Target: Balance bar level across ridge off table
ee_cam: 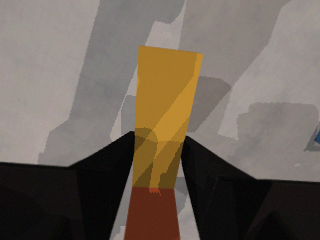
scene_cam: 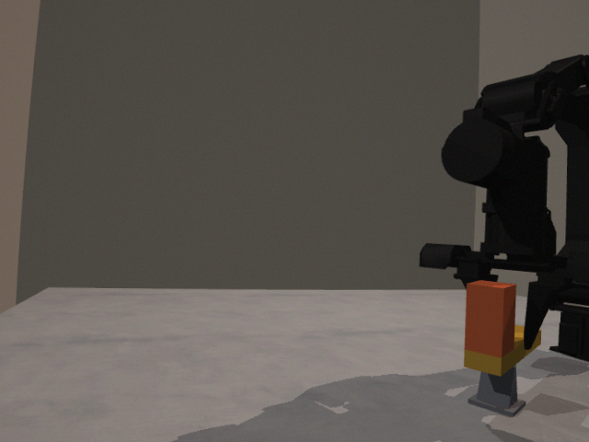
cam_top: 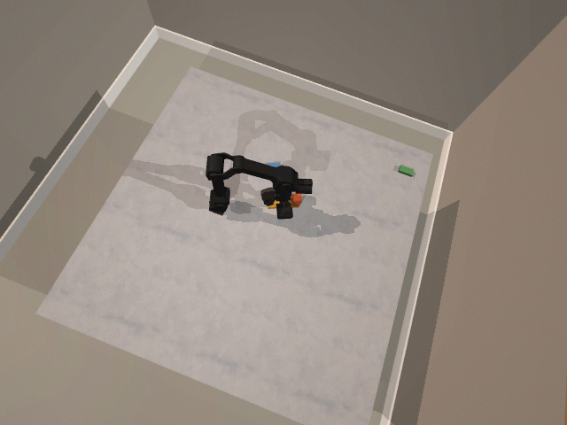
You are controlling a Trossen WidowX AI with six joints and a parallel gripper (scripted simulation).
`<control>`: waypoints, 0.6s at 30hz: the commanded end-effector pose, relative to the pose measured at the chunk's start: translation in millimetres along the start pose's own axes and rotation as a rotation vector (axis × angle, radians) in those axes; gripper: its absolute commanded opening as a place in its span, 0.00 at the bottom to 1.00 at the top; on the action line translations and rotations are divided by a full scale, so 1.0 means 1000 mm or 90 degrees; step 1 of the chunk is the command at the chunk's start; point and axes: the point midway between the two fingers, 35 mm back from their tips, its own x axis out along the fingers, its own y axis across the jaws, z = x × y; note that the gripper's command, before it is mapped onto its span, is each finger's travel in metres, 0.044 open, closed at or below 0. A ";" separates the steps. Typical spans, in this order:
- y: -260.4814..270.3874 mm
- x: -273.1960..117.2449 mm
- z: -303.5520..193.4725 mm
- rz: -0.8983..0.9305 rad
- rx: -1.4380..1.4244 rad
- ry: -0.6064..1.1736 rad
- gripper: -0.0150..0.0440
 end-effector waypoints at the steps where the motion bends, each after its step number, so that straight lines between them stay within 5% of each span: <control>1: 0.000 0.004 0.003 -0.001 0.002 -0.006 0.25; 18: 0.000 0.005 0.003 -0.001 0.002 -0.006 0.25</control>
